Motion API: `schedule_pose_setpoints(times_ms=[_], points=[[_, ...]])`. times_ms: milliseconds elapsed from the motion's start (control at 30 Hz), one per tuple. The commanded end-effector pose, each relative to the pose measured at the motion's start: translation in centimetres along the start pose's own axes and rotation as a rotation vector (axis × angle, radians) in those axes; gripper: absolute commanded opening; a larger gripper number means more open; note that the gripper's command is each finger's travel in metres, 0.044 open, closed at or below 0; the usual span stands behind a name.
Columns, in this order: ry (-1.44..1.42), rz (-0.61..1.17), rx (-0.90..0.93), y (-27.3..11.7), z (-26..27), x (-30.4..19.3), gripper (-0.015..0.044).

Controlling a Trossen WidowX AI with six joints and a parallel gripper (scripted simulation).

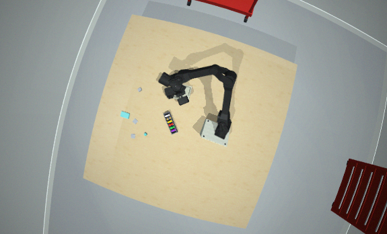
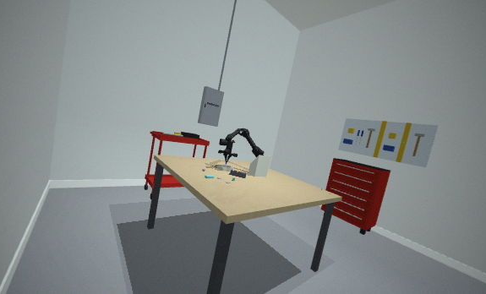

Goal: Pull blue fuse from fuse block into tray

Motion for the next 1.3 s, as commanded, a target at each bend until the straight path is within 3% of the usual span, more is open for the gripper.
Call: schedule_pose_setpoints(times_ms=[0,333,767,900,1267], points=[[-0.005,0.002,0.000,0.7,0.1,0.0,0.0000],[-0.005,0.004,-0.001,2.1,0.1,0.0,0.0000],[0.000,0.005,-0.002,1.4,0.0,-0.1,0.0330],[-0.005,0.002,0.000,-1.9,0.1,0.0,0.0330],[-0.009,-0.003,0.004,-1.8,0.2,0.0,0.0330]])
Point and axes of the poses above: the point midway between the two fingers, 35 mm back from their tips, its own y axis out along the fingers, its own z axis across the jaws, x = y × z, the point moved 10 cm from there along -y, back along the fingers, and after that the axes turned 13 degrees about -y, right-handed, at the moved point
